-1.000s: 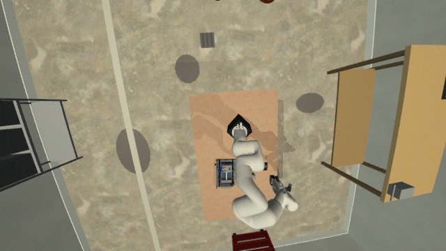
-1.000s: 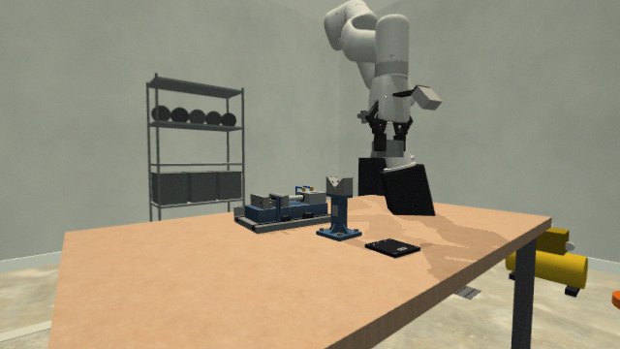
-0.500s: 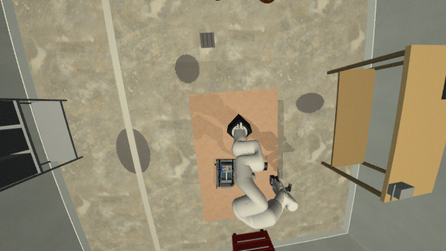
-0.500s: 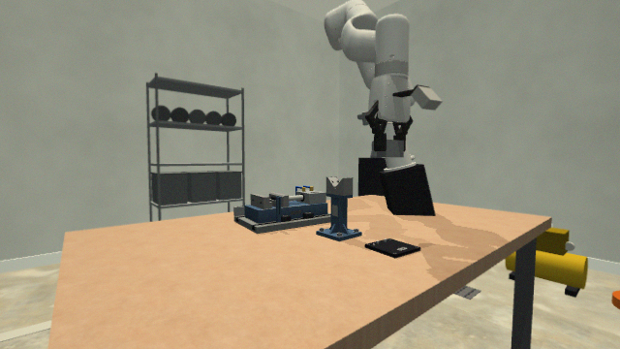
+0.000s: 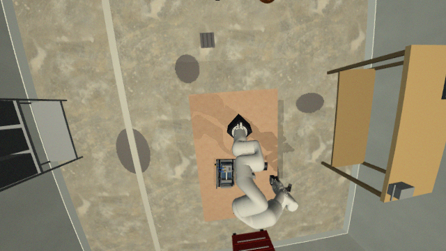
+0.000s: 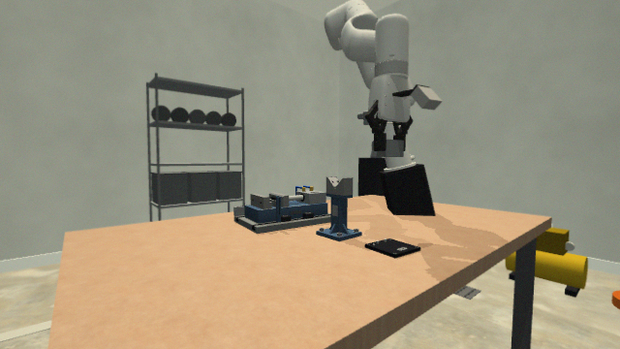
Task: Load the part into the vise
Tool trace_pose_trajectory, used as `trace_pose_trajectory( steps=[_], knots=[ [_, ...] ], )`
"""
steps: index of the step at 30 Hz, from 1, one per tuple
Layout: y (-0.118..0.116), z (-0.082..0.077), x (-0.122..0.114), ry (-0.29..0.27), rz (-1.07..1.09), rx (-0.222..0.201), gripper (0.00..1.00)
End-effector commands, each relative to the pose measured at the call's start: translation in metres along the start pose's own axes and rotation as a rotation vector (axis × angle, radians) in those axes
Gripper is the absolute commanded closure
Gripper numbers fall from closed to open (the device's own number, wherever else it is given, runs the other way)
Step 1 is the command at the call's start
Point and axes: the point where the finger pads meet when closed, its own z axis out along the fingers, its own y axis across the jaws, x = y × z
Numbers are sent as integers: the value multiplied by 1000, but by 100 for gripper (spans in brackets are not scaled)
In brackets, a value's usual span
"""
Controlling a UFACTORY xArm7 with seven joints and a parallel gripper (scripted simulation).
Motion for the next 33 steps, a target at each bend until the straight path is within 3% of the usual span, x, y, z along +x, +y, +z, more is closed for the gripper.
trace_pose_trajectory(
  steps=[1, 33],
  knots=[
    [1, -2, 1, 3, 4, -5, 100],
    [9, -16, -5, 9, 132, -34, 100]
  ],
)
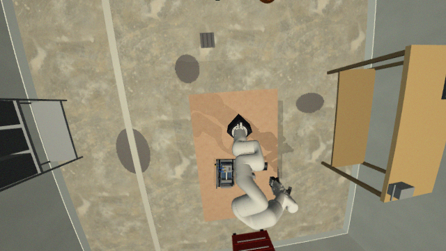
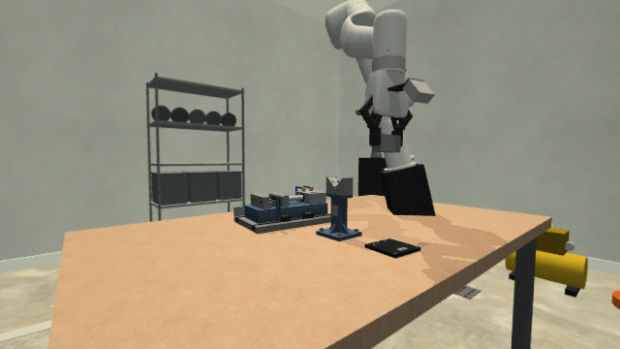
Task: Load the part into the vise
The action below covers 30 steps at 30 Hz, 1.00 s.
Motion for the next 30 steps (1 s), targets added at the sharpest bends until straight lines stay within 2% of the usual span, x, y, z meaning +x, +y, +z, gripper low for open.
trace_pose_trajectory(
  steps=[1, 30],
  knots=[
    [3, -5, 0, 5, 30, -10, 100],
    [21, -34, -13, 35, 333, -62, 100]
  ],
)
